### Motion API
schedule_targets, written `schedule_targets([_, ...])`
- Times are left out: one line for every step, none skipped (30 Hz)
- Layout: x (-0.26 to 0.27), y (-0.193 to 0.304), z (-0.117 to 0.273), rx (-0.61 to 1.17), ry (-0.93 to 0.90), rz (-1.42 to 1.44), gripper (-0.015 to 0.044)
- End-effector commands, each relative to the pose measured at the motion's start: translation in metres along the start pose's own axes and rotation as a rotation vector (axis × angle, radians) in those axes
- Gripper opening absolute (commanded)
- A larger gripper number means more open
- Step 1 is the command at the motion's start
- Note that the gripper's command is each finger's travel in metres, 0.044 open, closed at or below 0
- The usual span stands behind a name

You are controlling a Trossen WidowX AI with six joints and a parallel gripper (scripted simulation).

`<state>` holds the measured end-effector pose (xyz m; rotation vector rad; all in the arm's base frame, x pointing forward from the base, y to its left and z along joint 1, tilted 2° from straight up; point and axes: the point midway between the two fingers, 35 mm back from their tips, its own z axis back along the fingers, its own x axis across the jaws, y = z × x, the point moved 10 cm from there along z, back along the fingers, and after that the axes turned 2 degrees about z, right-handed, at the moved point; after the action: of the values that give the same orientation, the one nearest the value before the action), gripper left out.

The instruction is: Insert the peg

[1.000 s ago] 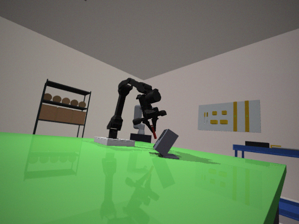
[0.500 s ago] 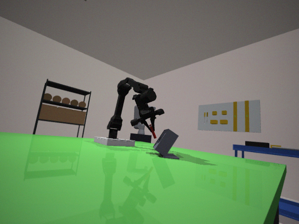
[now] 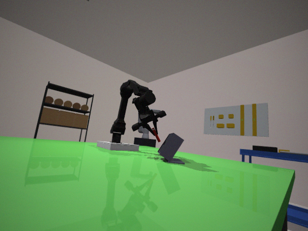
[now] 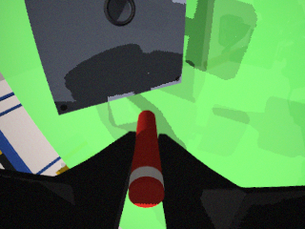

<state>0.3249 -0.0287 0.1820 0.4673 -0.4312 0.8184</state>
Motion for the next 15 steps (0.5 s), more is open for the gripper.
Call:
schedule_targets([-0.006, -0.001, 0.0, 0.008, -0.019, -0.039, 0.0])
schedule_targets([-0.007, -0.002, 0.001, 0.008, -0.024, -0.046, 0.0])
schedule_targets([-0.008, -0.003, 0.001, 0.007, -0.03, -0.054, 0.0])
schedule_targets([-0.009, -0.003, 0.002, 0.007, -0.036, -0.061, 0.0])
schedule_targets([-0.01, -0.004, 0.002, 0.006, -0.041, -0.068, 0.0])
schedule_targets([-0.012, -0.005, 0.003, 0.006, -0.047, -0.076, 0.0])
schedule_targets([-0.013, -0.005, 0.004, 0.006, -0.053, -0.083, 0.0])
schedule_targets([-0.014, -0.006, 0.004, 0.005, -0.058, -0.091, 0.0])
schedule_targets([-0.015, -0.007, 0.005, 0.005, -0.064, -0.098, 0.0])
schedule_targets([-0.016, -0.007, 0.006, 0.005, -0.07, -0.105, 0.0])
schedule_targets([-0.017, -0.008, 0.006, 0.004, -0.076, -0.112, 0.0])
schedule_targets([-0.018, -0.009, 0.007, 0.004, -0.081, -0.12, 0.0])
schedule_targets([-0.019, -0.009, 0.008, 0.004, -0.087, -0.127, 0.0])
schedule_targets([-0.02, -0.01, 0.008, 0.003, -0.093, -0.134, 0.0])
schedule_targets([-0.021, -0.011, 0.009, 0.003, -0.099, -0.141, 0.0])
